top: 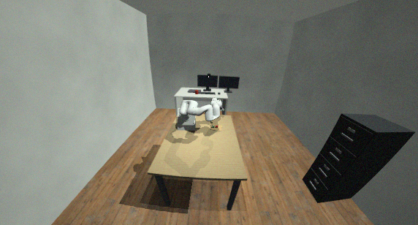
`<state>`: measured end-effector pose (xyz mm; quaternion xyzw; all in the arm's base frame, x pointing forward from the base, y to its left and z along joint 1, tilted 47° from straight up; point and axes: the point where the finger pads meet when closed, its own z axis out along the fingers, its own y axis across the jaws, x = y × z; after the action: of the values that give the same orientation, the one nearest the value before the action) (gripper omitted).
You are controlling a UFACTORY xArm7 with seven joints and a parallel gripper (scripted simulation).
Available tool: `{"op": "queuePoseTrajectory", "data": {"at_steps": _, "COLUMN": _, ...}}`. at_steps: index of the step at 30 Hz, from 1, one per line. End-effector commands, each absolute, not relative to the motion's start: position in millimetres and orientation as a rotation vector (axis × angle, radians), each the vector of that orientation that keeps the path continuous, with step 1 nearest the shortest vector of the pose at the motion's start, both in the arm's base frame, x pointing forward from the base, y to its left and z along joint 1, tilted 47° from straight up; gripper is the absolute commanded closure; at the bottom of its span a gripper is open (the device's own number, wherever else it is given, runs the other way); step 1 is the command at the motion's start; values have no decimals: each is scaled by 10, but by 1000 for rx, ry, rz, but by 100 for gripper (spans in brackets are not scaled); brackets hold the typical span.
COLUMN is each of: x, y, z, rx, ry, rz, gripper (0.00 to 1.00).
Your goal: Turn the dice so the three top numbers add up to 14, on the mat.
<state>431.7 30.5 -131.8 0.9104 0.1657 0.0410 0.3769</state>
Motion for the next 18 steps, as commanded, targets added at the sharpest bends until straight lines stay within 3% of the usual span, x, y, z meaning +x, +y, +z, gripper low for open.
{"op": "queuePoseTrajectory", "data": {"at_steps": 1, "x": 4327, "y": 322, "z": -1304, "rx": 2331, "ry": 502, "rz": 314, "gripper": 79}}
{"op": "queuePoseTrajectory", "data": {"at_steps": 18, "x": 4271, "y": 286, "z": -1305, "rx": 2273, "ry": 679, "rz": 758, "gripper": 79}}
